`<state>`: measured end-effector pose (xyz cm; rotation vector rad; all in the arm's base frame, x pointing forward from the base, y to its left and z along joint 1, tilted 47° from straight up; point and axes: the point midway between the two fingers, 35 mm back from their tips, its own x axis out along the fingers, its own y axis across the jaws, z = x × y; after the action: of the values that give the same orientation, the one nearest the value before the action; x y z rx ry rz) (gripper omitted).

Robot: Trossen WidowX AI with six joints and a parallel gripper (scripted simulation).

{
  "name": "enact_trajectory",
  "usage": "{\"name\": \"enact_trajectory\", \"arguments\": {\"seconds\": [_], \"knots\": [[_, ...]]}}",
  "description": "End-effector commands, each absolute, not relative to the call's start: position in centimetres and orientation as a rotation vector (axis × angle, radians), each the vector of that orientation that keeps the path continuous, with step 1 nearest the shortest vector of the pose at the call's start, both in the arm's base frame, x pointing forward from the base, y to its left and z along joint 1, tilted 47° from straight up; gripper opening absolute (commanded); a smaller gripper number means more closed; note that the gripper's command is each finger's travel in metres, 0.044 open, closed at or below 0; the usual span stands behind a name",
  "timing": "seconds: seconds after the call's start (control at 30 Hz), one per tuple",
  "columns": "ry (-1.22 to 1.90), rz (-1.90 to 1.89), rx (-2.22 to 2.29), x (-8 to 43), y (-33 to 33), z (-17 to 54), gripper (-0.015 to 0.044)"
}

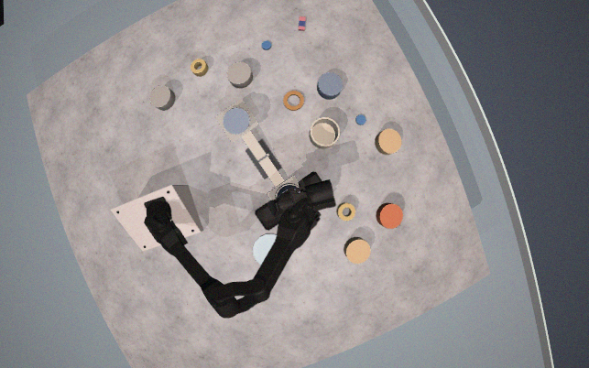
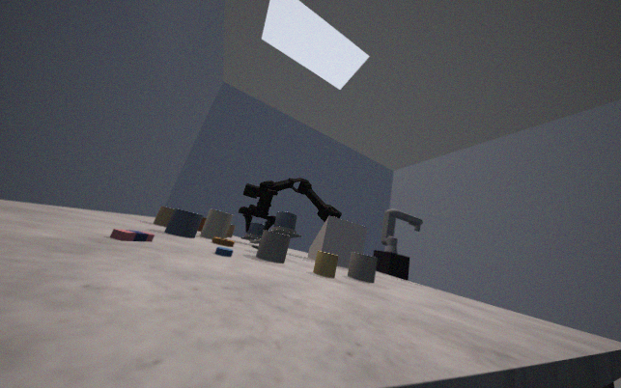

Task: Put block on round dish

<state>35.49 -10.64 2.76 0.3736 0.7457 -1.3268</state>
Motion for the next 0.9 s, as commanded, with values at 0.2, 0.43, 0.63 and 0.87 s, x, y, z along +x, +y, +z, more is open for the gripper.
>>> {"name": "enact_trajectory", "arguments": {"seconds": [0.2,0.43,0.63,0.87], "knots": [[0.75,-1.326,0.37,35.5,-10.3,2.9,0.0118],[0.752,-1.325,0.372,35.6,-9.7,3.4,0.0],[0.753,-1.324,0.374,35.7,-9.1,3.8,0.0],[0.755,-1.323,0.376,35.8,-8.4,4.4,0.0]]}}
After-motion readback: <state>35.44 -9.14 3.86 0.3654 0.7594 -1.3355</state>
